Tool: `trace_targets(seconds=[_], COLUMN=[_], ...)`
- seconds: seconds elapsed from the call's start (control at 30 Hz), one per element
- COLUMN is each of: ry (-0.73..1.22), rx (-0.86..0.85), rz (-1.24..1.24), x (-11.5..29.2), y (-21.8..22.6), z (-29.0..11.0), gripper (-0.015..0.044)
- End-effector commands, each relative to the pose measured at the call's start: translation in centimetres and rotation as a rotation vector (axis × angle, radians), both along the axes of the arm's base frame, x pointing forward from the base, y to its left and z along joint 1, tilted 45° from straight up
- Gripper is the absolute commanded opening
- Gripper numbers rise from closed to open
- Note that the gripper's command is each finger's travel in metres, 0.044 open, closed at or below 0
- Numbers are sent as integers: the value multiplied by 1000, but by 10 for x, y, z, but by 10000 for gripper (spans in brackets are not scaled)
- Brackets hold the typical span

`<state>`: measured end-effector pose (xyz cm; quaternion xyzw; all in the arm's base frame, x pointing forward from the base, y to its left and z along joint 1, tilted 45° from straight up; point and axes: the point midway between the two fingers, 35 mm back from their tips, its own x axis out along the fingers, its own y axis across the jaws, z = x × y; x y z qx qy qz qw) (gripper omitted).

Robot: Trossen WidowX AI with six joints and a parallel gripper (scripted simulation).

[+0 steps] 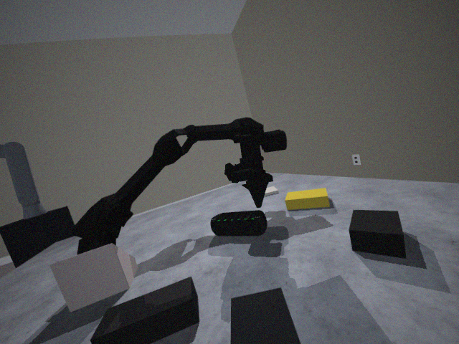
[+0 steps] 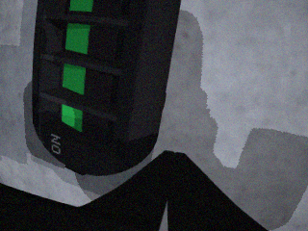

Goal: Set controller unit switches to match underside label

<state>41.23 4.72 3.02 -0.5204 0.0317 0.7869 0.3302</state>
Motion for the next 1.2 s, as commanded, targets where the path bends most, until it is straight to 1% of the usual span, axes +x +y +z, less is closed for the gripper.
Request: trace_targets(seconds=[0.0, 0.67, 1.17], ry=[6, 5, 6], rx=[4, 6, 6], rz=[-5, -5, -5], x=[-1, -4, -6], y=[5, 29, 27], z=[-5, -28, -31], gripper=[0, 0, 0])
